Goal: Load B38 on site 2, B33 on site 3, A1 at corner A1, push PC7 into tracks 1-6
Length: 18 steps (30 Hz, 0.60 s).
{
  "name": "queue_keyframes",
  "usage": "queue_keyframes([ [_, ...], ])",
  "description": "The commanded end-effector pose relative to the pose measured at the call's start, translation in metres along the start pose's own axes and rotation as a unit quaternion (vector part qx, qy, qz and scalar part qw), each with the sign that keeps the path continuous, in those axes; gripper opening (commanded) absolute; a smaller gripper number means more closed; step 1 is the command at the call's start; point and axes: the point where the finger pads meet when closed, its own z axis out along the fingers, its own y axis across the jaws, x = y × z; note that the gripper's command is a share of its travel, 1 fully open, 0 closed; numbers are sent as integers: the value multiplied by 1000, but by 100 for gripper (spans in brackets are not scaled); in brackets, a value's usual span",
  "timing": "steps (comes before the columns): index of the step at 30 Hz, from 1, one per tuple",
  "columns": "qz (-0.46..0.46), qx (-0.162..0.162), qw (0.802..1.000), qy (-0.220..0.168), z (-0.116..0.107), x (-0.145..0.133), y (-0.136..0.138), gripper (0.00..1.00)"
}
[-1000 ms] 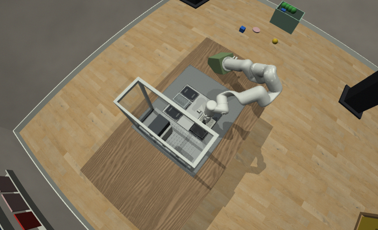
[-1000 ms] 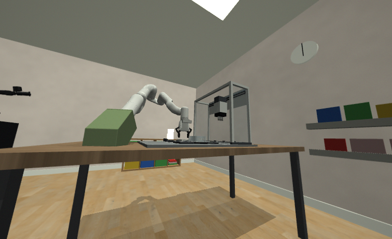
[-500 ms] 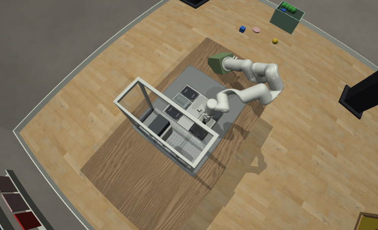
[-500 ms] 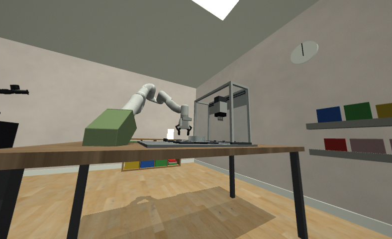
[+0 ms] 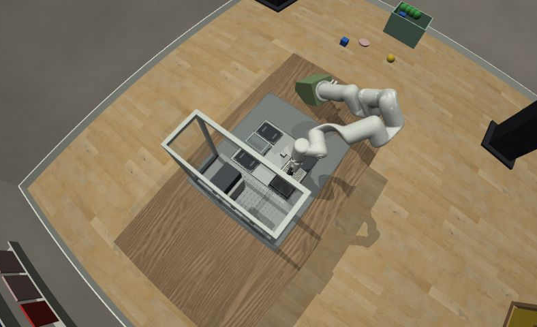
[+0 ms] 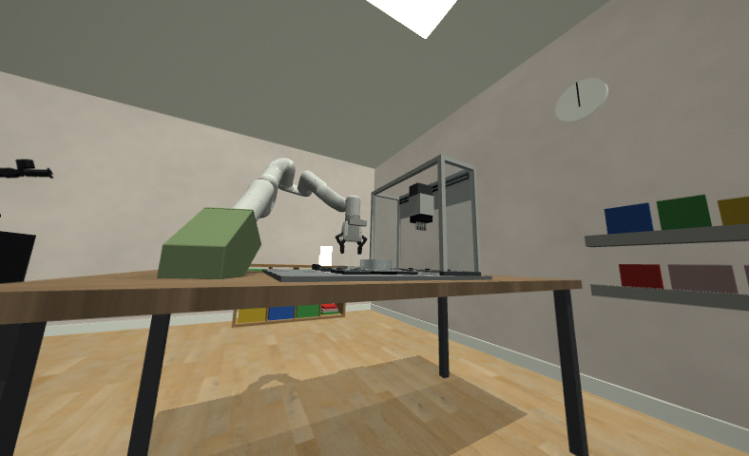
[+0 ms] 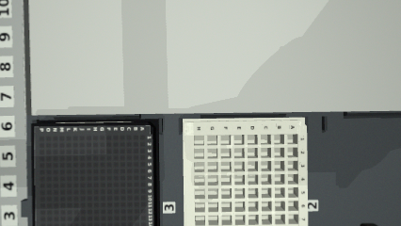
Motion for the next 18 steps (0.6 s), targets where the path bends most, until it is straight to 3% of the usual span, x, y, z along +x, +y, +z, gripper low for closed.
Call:
queue_keyframes([
  [1,-1,1,1000,0,-8,0,-1,100],
  [18,-1,1,1000,0,-33,0,-1,100],
])
